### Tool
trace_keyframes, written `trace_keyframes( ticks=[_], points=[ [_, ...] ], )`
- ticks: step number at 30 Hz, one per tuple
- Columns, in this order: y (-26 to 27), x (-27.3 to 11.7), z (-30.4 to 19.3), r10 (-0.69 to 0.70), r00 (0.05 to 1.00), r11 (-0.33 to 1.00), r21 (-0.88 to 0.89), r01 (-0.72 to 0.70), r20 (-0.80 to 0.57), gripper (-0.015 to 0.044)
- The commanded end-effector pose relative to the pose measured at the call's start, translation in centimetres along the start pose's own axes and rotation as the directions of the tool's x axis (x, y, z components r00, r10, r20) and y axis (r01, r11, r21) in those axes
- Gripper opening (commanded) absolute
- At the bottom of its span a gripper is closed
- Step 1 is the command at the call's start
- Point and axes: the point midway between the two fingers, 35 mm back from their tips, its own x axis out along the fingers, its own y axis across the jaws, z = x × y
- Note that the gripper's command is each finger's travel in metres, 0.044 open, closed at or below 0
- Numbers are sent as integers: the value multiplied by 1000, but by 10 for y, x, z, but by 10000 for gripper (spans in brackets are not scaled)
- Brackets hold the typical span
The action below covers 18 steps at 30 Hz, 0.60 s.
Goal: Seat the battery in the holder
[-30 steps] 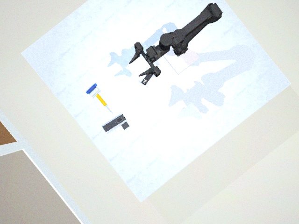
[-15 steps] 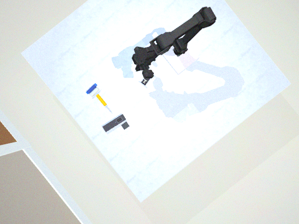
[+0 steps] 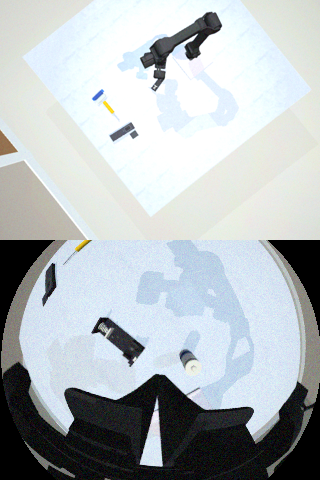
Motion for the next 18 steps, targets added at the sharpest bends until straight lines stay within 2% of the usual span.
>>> trace_keyframes(
  ticks=[1, 4, 15, 18],
  points=[
    [-3, -2, -3, -23, 999, 999, 23, 23, -29, 0],
    [-3, 2, -2, -23, 999, 999, 23, 23, -29, 0],
    [-5, 74, -5, -23, 999, 999, 23, 23, -29, 0],
    [-5, 78, -5, -23, 999, 999, 23, 23, -29, 0]
  ],
)
